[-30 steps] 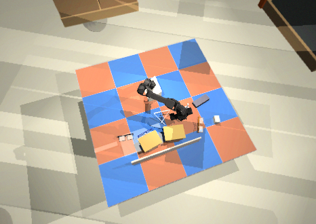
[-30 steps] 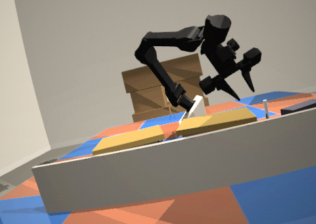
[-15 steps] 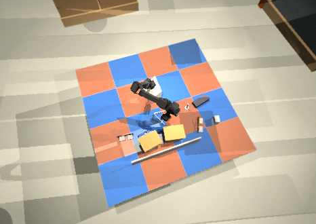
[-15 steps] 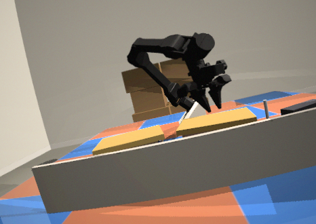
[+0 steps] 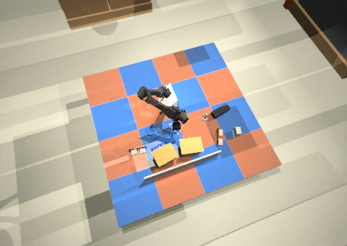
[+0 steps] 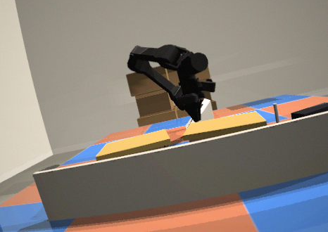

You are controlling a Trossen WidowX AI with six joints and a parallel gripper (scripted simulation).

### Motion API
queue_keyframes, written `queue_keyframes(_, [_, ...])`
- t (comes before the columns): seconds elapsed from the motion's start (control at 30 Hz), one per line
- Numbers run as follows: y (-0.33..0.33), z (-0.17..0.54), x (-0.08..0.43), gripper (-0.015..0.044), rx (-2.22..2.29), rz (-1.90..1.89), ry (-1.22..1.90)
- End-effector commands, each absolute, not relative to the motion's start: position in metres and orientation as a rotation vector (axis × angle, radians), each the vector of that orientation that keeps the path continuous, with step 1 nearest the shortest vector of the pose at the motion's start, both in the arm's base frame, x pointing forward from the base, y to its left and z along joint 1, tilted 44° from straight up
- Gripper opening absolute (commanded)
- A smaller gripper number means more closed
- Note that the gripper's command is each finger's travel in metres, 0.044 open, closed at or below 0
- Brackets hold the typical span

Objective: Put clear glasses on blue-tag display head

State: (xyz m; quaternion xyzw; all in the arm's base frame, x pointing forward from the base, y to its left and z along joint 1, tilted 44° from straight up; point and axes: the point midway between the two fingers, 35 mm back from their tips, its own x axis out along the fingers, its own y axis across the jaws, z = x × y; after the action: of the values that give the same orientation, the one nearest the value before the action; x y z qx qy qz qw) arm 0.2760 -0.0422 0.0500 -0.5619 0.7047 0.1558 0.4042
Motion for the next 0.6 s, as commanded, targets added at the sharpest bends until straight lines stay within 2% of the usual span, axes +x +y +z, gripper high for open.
queue_keyframes(0.0, [-0.0518, 0.0573, 0.2615, 0.02, -1.51, 0.531, 1.831])
queue_keyframes(0.23, [-0.0518, 0.0573, 0.2615, 0.02, -1.51, 0.531, 1.831])
queue_keyframes(0.33, [-0.0518, 0.0573, 0.2615, 0.0121, -1.51, 0.531, 1.831])
queue_keyframes(0.57, [-0.0518, 0.0573, 0.2615, 0.012, -1.51, 0.531, 1.831])
